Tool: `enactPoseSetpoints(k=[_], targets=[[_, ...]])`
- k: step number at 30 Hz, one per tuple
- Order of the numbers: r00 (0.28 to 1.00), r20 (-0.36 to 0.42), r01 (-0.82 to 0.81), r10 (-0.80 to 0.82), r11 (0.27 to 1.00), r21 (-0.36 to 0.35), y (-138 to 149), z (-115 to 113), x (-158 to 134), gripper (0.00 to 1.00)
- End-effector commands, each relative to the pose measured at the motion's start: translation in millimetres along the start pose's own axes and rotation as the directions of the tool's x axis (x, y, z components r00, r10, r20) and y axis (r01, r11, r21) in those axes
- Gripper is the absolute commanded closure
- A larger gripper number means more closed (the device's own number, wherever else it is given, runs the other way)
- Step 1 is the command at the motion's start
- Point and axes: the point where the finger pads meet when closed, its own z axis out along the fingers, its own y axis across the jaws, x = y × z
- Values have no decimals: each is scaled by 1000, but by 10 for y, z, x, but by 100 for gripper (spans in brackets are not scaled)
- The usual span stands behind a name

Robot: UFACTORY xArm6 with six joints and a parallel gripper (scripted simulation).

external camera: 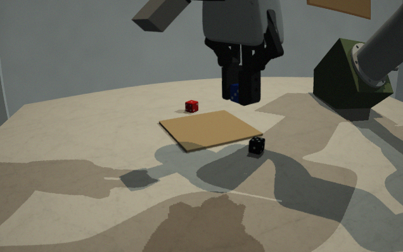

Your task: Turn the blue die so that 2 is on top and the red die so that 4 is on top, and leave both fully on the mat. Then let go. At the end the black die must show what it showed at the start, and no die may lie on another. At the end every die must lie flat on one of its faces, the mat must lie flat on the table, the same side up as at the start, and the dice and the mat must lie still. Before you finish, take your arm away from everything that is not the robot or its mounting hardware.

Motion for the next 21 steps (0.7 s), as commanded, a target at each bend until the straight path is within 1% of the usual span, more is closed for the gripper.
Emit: enactPoseSetpoints(k=[1, 2, 3, 6, 7, 10, 11, 13, 14, 17, 18, 21], targets=[[999, -2, -32, 32, 999, -4, 118, -25, -41, 85], [996, -1, -94, 94, 996, -8, 324, -37, -143, 85], [984, -1, -176, 176, 984, -11, 591, -52, -297, 85], [984, -1, -178, 178, 984, -11, 599, -52, -303, 85], [966, -1, -257, 257, 966, -11, 847, -62, -473, 85], [963, -1, -270, 270, 963, -11, 886, -64, -503, 85], [937, -2, -350, 350, 937, -8, 1127, -67, -702, 85], [937, -2, -350, 350, 937, -8, 1127, -67, -702, 85], [914, -3, -406, 406, 914, -4, 1287, -64, -855, 85], [914, -3, -406, 406, 914, -4, 1287, -64, -855, 85], [902, -3, -432, 432, 902, -1, 1362, -62, -932, 85], [900, -3, -437, 437, 900, -1, 1375, -61, -945, 85]])
